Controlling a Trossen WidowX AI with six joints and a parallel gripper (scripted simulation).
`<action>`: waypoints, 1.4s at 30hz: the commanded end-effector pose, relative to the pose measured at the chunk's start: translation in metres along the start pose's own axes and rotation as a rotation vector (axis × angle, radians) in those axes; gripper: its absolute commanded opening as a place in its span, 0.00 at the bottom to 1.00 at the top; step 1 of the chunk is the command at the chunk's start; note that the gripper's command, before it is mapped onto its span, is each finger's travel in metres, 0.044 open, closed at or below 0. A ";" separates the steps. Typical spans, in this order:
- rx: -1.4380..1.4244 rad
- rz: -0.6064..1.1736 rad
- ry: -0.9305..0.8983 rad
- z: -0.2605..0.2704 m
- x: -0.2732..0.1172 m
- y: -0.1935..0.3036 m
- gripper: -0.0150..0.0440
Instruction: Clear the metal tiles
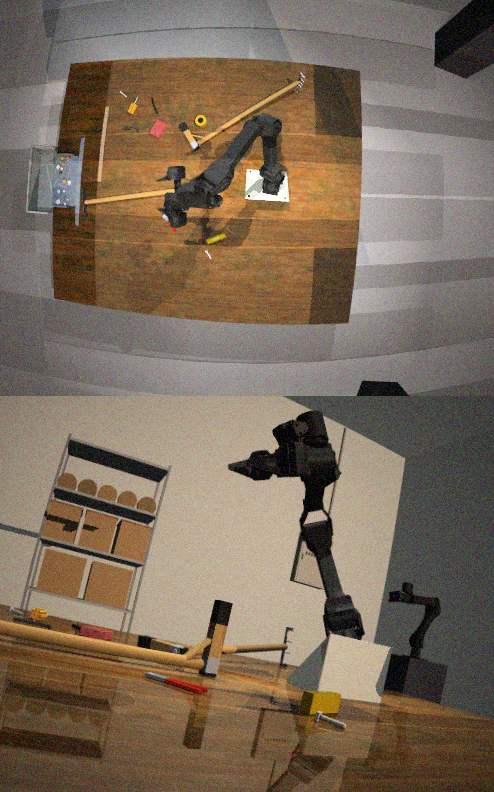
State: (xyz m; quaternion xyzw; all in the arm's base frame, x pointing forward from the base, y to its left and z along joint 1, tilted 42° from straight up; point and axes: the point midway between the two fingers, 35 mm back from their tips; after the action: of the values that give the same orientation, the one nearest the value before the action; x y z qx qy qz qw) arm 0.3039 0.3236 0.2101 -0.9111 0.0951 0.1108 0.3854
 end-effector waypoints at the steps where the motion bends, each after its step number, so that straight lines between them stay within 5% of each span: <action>1: -0.018 0.037 -0.006 0.007 0.016 0.003 1.00; 42: -0.120 0.430 -0.060 0.031 0.174 0.067 1.00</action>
State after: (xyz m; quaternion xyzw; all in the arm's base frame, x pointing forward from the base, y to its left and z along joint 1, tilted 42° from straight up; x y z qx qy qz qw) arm 0.4404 0.2921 0.1099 -0.8928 0.2533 0.2120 0.3061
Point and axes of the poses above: the point midway between the two fingers, 35 mm back from their tips, its own x axis out along the fingers, its own z axis across the jaws, y = z × x, and after that the axes turned 9 degrees about x, right-handed
